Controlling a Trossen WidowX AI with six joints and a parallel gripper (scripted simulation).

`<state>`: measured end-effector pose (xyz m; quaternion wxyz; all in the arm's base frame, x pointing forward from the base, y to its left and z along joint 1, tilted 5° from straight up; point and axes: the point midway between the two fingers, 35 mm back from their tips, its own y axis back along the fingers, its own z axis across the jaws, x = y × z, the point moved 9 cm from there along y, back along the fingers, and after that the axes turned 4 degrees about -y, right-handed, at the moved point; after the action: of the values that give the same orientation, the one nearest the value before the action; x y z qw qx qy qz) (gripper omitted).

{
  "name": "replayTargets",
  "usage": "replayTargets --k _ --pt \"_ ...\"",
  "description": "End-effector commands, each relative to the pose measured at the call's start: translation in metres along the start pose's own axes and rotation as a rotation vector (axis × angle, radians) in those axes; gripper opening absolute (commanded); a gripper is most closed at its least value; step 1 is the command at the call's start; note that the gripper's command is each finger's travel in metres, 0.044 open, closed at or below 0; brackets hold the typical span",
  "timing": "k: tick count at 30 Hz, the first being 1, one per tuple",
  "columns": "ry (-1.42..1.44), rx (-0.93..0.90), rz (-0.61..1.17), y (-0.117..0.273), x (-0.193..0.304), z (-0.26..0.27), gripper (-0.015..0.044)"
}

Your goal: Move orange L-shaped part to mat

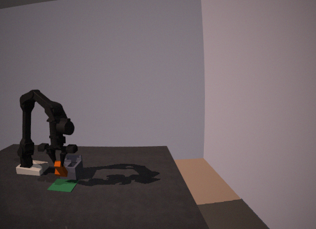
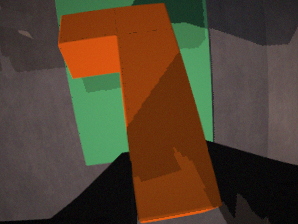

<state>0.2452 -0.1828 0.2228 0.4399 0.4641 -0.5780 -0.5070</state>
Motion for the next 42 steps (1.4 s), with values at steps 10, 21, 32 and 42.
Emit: replayTargets --k 10,21,32,42 --pt "0.004 0.001 -0.003 -0.021 0.0 0.0 0.0" --pt "0.004 0.001 -0.003 -0.03 0.0 0.0 0.0" --pt "0.001 -0.001 -0.001 -0.03 0.0 0.0 0.0131" --pt "0.003 0.0 -0.002 0.011 0.001 -0.003 0.0394"
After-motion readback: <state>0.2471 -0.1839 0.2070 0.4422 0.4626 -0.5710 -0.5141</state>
